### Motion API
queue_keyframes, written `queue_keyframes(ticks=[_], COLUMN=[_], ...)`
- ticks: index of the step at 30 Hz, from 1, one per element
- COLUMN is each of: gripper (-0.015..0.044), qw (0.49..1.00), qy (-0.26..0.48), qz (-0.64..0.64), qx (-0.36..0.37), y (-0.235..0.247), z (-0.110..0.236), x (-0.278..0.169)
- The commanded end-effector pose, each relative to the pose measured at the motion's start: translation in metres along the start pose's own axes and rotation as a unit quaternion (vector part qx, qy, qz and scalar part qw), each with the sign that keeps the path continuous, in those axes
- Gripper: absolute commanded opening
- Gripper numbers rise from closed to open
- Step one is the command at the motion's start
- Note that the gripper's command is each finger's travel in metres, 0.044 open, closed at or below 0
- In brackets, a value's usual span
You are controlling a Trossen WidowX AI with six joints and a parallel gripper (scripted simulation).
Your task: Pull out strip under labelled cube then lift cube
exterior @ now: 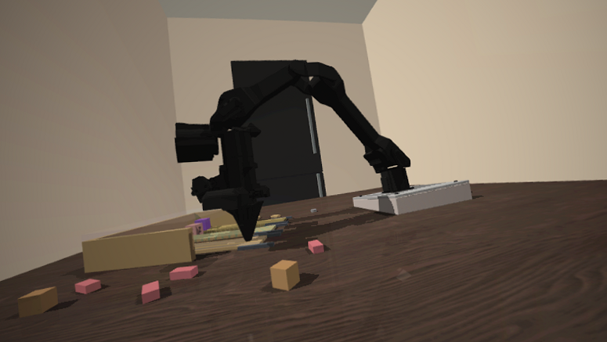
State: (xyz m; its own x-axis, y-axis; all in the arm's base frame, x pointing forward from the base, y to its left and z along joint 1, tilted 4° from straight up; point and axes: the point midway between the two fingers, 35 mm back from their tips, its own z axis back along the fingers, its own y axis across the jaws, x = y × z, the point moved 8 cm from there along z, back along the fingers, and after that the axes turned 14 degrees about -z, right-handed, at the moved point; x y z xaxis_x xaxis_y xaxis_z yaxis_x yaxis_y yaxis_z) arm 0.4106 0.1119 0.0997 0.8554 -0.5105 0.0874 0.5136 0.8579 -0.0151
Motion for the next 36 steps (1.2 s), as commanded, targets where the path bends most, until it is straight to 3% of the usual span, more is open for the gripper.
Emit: queue_keyframes(ticks=[1, 36], gripper=[0.0, 0.0], qw=[1.0, 1.0], qy=[0.0, 0.001], qz=[0.002, 0.002], qx=[0.001, 0.001], y=[0.0, -0.003], z=[-0.002, -0.005], x=[0.0, -0.013])
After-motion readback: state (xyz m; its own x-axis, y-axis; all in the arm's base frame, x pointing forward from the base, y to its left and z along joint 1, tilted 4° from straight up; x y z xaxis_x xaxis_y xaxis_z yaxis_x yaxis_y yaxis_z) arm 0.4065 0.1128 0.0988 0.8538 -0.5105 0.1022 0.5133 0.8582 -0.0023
